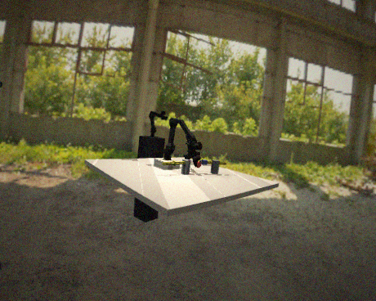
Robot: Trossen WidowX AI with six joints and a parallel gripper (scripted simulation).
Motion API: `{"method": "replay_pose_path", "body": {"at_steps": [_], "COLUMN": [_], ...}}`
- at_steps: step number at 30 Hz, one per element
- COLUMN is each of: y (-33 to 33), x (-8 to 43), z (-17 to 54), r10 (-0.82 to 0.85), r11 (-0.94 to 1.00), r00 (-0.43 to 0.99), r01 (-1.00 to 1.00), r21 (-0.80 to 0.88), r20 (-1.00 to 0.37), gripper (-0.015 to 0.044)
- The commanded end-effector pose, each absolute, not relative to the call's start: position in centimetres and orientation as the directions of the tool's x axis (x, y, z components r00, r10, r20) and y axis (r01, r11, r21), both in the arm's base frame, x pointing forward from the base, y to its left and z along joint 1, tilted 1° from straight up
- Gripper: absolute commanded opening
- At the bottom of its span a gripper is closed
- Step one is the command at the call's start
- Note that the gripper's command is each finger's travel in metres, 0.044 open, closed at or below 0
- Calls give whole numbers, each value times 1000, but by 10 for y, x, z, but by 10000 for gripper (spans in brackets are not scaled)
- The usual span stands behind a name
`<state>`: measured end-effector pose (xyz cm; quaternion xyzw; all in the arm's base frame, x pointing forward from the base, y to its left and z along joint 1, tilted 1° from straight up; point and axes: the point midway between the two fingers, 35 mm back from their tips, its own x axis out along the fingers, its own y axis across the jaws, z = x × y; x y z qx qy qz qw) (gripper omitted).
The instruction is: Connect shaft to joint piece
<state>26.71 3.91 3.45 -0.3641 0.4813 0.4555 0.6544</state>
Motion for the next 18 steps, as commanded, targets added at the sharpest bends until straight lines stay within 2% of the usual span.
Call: {"method": "replay_pose_path", "body": {"at_steps": [1, 18], "y": [41, 89], "x": [267, 282], "z": [27, 28], "r10": [252, 257], "r11": [316, 316], "r00": [123, 124], "r01": [-948, -948], "r21": [-38, -38], "r20": [-960, -958], "gripper": [440, 440]}}
